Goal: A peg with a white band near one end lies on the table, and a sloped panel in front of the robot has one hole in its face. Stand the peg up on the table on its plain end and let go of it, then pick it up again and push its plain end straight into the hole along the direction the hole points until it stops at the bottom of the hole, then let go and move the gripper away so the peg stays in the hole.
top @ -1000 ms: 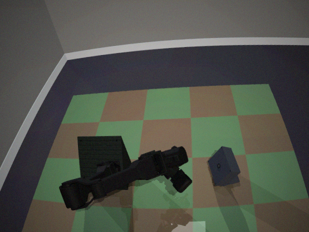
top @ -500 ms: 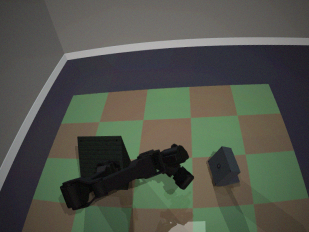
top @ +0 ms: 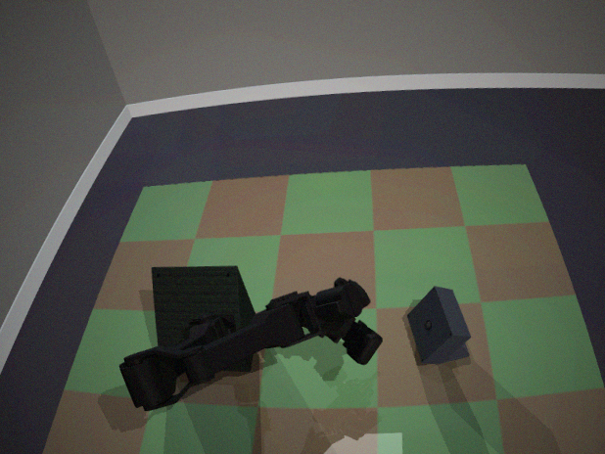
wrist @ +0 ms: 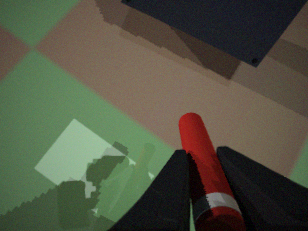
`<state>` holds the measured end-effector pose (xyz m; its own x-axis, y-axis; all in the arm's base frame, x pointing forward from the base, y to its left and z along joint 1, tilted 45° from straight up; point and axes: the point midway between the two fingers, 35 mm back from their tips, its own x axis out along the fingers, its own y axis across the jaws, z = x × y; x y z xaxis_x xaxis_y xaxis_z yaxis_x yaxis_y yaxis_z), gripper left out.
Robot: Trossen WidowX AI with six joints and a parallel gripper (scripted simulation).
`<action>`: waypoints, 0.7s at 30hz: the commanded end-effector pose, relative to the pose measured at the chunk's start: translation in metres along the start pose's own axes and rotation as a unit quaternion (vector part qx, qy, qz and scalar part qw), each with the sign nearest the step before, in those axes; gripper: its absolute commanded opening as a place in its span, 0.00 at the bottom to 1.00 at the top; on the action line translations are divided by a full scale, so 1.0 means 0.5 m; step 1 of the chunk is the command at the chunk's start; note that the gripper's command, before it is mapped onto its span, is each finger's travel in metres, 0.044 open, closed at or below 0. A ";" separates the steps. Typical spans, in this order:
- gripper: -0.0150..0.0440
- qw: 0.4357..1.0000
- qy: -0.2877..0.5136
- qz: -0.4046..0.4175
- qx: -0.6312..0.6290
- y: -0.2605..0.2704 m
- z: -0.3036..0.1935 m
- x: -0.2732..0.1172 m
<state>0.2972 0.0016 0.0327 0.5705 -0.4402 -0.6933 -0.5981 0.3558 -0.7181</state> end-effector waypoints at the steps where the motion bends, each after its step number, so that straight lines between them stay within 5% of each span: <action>1: 0.25 1.000 -0.007 -0.001 -0.012 0.008 0.003 0.004; 21: 0.25 0.997 -0.050 -0.034 -0.048 0.009 0.031 0.008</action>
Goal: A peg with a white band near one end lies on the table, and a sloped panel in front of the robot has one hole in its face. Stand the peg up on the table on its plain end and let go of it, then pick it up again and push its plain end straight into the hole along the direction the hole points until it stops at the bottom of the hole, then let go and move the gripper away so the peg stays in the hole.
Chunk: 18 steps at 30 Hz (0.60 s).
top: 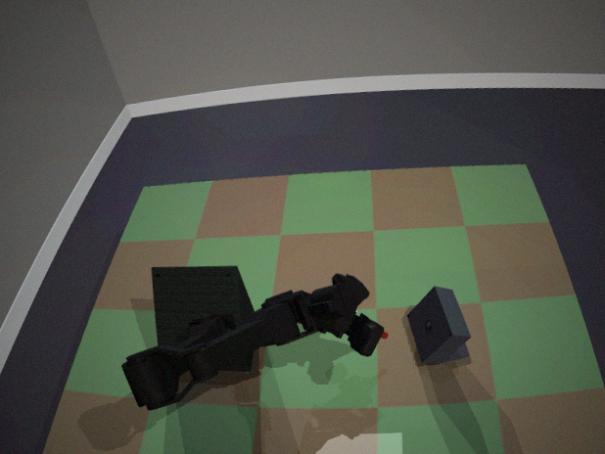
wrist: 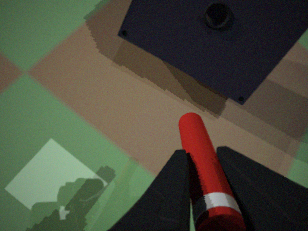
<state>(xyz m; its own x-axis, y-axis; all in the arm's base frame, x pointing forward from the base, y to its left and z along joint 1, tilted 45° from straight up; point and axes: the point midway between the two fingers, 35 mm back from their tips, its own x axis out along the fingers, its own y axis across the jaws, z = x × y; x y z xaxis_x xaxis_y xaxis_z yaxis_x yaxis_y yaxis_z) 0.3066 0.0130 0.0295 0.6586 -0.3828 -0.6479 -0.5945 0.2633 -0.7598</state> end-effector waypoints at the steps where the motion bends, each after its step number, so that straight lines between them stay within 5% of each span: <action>1: 0.25 1.000 -0.007 -0.002 -0.012 0.008 0.003 0.002; 18: 0.25 0.999 -0.032 -0.026 -0.035 0.004 0.020 0.007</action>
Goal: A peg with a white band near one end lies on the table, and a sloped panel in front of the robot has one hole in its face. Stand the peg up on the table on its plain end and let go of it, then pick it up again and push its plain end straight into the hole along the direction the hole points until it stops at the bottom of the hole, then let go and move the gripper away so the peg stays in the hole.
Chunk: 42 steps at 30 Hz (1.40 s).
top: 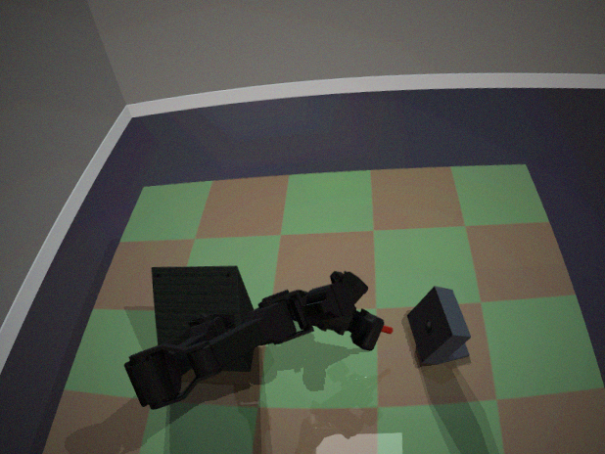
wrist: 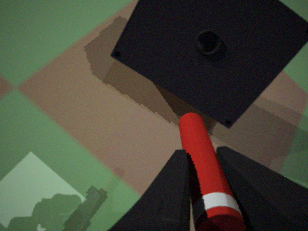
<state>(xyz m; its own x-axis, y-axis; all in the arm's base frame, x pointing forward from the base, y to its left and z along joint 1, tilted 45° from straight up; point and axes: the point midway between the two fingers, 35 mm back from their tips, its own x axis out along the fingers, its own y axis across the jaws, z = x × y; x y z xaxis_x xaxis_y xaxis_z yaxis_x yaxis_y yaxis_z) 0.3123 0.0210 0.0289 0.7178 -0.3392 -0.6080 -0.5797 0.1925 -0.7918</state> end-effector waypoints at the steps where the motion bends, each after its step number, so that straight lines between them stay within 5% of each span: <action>1: 0.25 1.000 -0.003 0.001 -0.008 0.005 0.002 0.007; 42: 0.25 0.997 -0.043 -0.044 -0.046 -0.017 0.039 0.068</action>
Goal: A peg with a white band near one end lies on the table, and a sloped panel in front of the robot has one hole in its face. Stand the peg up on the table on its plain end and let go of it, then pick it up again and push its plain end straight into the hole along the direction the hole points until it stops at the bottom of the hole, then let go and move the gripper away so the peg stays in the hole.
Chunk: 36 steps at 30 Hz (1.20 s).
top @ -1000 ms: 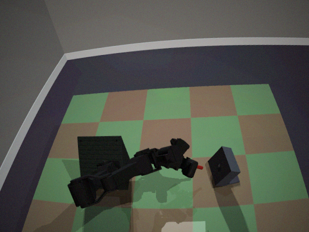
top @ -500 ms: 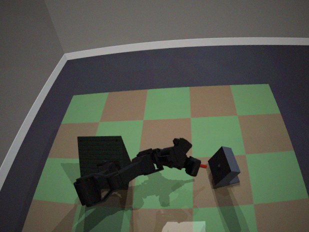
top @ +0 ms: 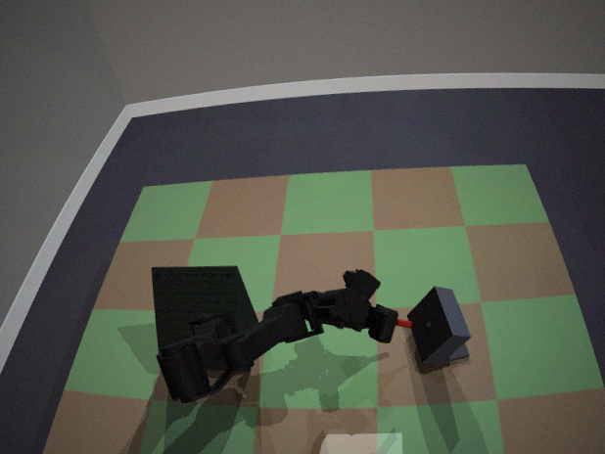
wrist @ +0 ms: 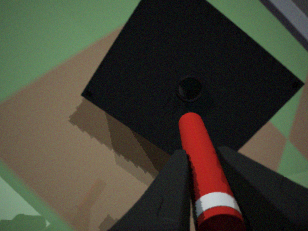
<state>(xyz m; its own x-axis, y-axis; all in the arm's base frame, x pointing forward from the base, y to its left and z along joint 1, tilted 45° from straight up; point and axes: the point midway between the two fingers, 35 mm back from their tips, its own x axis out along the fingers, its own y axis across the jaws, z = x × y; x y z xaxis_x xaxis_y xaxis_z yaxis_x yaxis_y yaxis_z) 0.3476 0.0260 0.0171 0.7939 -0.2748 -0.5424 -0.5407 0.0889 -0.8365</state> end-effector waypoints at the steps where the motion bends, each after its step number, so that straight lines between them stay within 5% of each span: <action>1: 0.25 1.000 -0.003 -0.001 -0.007 0.003 0.002 0.008; 36: 0.25 0.999 -0.019 -0.029 -0.009 0.000 0.006 0.046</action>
<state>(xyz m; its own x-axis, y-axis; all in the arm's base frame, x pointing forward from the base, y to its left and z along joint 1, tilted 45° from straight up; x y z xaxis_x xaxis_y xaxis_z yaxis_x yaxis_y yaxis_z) 0.3642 0.0233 0.0074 0.8360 -0.2432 -0.4919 -0.4933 0.0597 -0.8678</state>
